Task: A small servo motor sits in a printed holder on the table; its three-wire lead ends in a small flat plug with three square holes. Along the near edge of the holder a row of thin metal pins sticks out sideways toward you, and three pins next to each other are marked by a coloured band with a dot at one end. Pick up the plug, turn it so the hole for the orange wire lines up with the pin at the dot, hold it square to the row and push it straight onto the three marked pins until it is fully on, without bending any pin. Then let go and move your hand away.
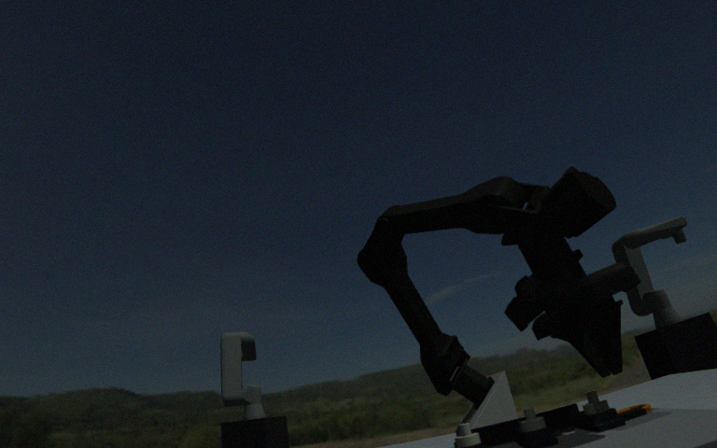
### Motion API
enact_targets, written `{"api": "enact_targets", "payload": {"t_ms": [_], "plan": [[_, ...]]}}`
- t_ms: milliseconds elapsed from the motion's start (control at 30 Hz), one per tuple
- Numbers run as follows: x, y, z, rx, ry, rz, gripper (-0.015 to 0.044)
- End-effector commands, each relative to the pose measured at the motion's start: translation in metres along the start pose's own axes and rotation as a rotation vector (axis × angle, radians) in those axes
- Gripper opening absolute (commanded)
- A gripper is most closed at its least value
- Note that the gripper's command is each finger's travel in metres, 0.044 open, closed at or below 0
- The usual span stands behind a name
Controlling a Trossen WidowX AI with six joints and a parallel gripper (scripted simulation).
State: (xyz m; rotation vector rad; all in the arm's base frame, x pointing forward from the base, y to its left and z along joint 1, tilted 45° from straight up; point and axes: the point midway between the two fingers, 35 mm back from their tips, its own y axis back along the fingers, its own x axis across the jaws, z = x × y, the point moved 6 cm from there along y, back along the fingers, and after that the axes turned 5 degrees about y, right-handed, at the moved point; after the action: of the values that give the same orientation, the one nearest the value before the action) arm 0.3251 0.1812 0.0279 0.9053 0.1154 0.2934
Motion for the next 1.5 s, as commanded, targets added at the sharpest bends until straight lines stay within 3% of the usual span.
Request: {"api": "enact_targets", "payload": {"t_ms": [0, 933, 1033, 1267, 1467], "plan": [[-0.007, -0.009, -0.022, -0.091, -0.029, -0.041, 0.0115], [-0.01, -0.05, -0.022, -0.111, -0.036, -0.046, 0.0115], [-0.01, -0.05, -0.022, -0.111, -0.036, -0.046, 0.0036], [-0.01, -0.047, -0.022, -0.111, -0.036, -0.046, 0.0], [-0.007, -0.016, -0.026, -0.109, -0.035, -0.046, 0.0]]}}
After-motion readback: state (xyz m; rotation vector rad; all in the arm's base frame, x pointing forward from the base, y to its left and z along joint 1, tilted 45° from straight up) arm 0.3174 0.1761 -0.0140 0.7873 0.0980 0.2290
